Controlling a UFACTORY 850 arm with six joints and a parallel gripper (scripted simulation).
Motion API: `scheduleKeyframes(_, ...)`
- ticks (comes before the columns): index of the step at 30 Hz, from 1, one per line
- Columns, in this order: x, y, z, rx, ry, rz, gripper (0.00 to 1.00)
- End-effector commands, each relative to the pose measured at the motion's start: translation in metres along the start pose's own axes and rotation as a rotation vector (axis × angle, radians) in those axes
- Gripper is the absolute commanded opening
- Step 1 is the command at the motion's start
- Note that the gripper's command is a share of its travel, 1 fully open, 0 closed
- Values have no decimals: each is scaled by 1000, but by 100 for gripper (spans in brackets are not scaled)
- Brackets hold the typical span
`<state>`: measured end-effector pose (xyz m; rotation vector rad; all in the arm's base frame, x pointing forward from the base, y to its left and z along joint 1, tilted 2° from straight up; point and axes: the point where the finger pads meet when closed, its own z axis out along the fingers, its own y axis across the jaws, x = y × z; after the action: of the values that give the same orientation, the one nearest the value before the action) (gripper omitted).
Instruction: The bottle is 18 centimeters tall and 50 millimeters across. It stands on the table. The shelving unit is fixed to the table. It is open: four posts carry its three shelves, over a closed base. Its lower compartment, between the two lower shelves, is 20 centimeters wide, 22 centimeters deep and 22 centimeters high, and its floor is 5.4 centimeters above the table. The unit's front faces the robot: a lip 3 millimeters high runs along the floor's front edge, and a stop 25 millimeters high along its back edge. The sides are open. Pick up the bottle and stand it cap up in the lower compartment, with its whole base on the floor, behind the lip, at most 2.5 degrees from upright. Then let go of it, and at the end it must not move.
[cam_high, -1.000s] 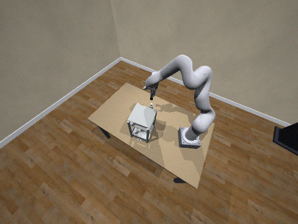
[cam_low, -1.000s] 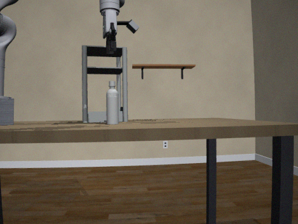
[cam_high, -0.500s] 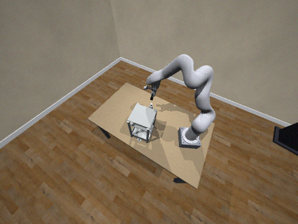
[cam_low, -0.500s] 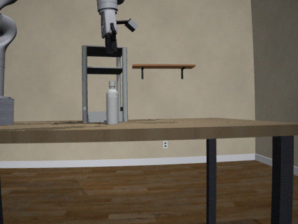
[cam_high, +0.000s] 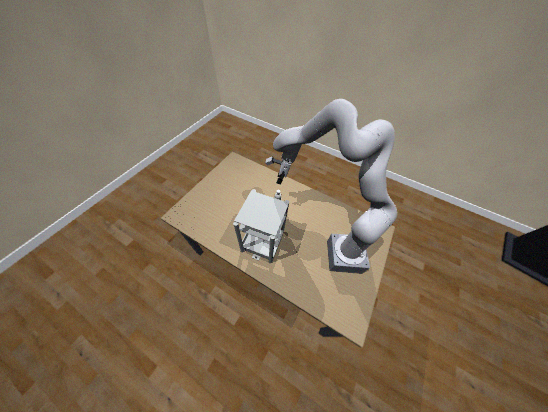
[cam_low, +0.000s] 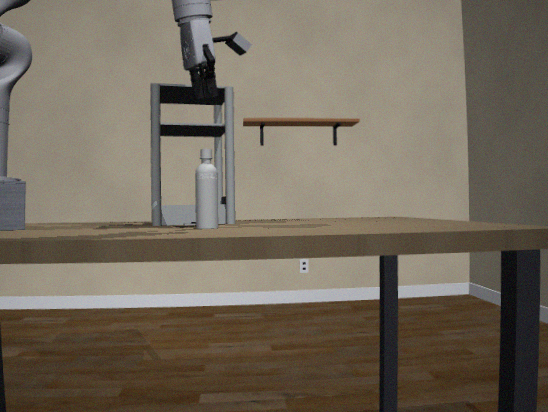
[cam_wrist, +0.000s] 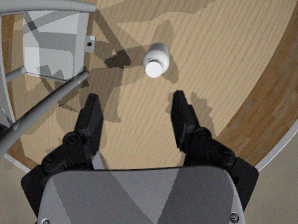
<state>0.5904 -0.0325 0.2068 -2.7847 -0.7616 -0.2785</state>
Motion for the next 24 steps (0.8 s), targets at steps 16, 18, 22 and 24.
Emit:
scheduleKeyframes(16, -1, 1, 3, 190, 191, -189, 71)
scheduleKeyframes(18, -1, 1, 3, 218, 222, -218, 71)
scheduleKeyframes(22, -1, 1, 4, 287, 288, -286, 71)
scheduleKeyframes(24, -1, 2, 4, 320, 327, -322, 71)
